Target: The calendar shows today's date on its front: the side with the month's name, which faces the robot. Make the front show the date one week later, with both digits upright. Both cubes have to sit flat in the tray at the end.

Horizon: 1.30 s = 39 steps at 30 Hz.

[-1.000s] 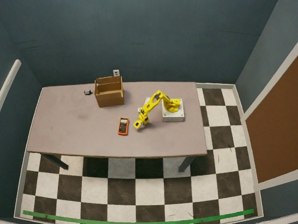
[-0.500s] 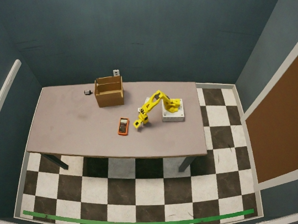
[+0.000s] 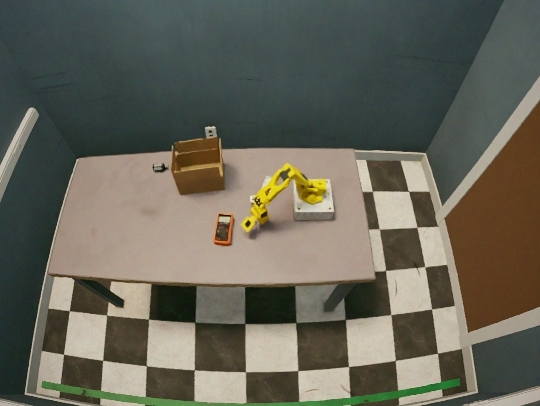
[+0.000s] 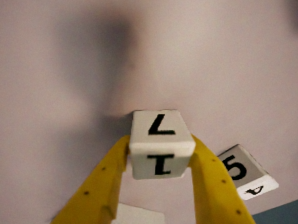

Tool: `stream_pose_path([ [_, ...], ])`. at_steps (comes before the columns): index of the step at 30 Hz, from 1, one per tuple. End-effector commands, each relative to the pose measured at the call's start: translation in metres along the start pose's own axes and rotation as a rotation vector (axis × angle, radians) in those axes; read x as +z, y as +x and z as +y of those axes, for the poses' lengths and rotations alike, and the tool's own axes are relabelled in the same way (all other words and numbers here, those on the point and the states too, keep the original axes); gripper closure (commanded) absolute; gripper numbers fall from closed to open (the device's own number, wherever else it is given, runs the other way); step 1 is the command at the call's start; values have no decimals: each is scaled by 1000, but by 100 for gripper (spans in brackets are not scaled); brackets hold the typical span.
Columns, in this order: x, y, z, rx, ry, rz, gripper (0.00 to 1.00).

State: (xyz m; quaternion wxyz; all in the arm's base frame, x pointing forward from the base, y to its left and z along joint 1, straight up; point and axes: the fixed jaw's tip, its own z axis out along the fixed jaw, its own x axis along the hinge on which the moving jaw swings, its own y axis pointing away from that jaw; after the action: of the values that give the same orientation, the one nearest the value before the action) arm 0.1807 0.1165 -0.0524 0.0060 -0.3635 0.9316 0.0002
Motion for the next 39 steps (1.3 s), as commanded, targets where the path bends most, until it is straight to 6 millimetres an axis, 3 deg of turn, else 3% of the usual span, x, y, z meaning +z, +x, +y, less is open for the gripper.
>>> stream_pose_path([
  [1,3,2,-1,-5,-4,12,79],
  [25,3,2,-1,-5,-4,12,99],
  [39,0,1,-1,-5,-4,12,100],
])
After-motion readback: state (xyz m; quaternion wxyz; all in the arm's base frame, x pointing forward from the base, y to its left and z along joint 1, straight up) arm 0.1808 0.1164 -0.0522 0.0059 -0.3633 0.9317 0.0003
